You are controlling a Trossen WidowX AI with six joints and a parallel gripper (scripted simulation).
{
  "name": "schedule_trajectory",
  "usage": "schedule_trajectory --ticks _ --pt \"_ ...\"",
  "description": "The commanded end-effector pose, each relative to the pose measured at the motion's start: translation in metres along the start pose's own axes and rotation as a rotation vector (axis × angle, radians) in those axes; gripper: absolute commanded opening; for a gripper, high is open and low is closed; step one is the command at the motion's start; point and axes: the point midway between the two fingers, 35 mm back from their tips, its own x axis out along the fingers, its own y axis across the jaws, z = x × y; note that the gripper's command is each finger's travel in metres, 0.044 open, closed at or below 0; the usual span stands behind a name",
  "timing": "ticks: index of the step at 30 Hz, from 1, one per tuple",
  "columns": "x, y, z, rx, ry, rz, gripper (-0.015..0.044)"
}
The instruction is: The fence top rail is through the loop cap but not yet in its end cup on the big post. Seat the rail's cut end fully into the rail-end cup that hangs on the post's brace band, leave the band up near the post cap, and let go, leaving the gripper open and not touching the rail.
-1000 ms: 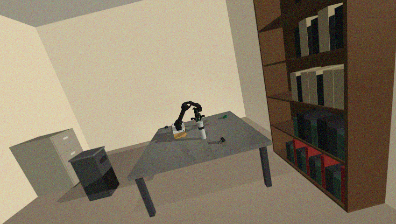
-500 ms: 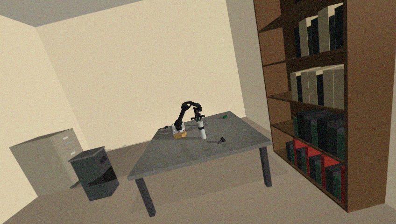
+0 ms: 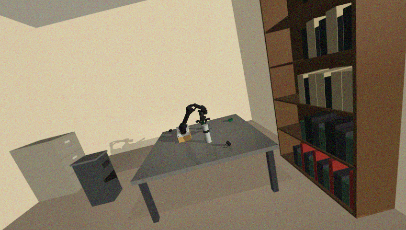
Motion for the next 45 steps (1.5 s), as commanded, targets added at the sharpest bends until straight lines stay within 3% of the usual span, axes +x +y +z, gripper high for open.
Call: schedule_trajectory --ticks 1,45 --pt "-0.0005 0.0015 0.0080 0.004 -0.002 0.013 0.0000" --pt "0.0058 -0.0009 0.0122 0.000 -0.006 -0.008 0.0000"
